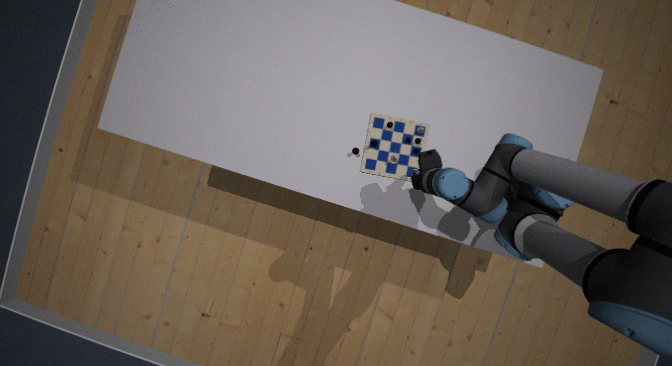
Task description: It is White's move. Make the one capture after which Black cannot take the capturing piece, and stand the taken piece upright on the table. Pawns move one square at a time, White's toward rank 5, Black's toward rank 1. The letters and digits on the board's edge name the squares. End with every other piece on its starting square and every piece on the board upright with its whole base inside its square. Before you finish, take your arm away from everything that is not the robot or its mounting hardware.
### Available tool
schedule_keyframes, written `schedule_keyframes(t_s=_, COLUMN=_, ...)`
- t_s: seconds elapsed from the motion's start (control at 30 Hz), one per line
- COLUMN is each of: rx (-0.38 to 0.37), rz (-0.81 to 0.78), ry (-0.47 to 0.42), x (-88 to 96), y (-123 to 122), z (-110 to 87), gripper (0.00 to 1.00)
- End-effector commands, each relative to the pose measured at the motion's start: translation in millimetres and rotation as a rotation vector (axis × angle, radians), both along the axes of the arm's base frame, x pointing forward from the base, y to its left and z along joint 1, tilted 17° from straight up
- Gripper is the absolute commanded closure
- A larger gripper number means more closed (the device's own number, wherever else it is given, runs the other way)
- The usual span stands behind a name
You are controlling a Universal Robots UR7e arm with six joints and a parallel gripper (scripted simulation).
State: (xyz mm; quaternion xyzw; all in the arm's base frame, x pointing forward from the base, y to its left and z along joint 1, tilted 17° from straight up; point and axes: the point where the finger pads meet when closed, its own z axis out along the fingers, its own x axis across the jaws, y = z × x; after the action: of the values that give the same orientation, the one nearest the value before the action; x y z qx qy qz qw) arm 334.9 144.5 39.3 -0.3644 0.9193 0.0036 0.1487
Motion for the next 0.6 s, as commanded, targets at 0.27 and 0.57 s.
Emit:
schedule_keyframes(t_s=0.27, rx=0.002, rz=0.001, ry=0.005, x=-8.4, y=-3.8, z=29.1, gripper=1.0)
schedule_keyframes(t_s=0.57, rx=0.002, rz=0.001, ry=0.005, x=-10.8, y=-4.9, z=37.7, gripper=1.0)
